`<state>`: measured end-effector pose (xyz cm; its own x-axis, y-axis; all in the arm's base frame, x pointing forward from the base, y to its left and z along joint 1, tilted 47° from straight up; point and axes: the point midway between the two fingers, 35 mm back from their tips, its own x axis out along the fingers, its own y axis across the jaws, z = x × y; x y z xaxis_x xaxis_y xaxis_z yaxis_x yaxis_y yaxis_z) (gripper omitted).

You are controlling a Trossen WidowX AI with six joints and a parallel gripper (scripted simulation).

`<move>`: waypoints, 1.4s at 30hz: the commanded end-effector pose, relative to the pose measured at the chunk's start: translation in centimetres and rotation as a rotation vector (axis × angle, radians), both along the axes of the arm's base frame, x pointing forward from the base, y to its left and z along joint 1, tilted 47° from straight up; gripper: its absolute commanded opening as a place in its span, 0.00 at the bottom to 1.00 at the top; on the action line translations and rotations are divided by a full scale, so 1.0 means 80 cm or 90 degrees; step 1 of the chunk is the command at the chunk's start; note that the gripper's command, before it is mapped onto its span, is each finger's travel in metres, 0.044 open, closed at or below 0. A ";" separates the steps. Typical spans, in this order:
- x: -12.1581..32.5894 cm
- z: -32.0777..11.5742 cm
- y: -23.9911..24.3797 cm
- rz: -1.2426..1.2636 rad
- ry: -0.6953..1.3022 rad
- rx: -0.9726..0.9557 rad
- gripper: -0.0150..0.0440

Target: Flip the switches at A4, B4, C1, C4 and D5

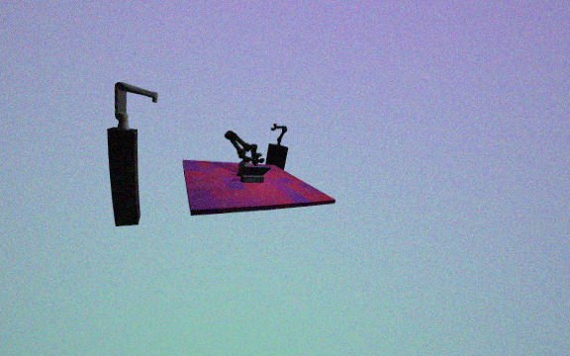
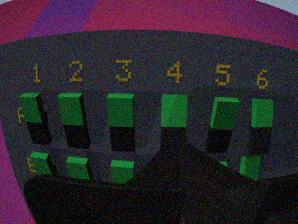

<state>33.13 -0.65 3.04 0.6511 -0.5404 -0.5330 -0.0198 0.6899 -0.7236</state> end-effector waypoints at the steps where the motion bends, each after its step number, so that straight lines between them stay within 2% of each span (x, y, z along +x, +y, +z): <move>1: 0.001 0.000 0.000 0.002 0.001 0.000 0.25; 42: 0.003 -0.002 -0.002 0.000 0.001 0.001 0.25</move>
